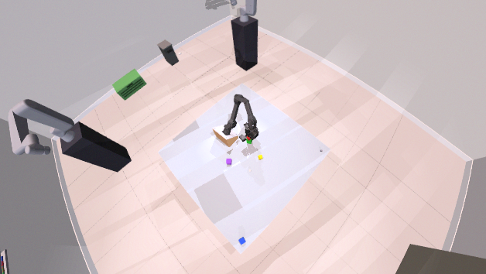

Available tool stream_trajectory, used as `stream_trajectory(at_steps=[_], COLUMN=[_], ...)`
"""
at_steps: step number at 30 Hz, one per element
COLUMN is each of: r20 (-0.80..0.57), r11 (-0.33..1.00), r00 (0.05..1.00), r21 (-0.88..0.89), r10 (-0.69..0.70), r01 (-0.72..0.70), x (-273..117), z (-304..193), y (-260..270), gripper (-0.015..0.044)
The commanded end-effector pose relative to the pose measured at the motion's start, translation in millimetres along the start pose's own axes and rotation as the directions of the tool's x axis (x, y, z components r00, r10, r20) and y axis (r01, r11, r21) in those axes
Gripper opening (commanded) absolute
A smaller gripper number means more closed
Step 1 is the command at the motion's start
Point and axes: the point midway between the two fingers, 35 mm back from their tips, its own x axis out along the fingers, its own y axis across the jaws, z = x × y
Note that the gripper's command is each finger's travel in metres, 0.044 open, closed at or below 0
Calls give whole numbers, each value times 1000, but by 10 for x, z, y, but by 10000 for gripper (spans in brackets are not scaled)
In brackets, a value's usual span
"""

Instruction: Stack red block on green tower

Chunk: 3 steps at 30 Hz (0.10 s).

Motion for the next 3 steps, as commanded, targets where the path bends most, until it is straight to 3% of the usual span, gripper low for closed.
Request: stream_trajectory(at_steps=[1,3], r20=[0,0], r11=[1000,1000], r00=[1000,1000], r21=[0,0], r10=[0,0], r01=[0,0], x=[0,0], z=[0,0], y=[1,1], gripper=[440,440])
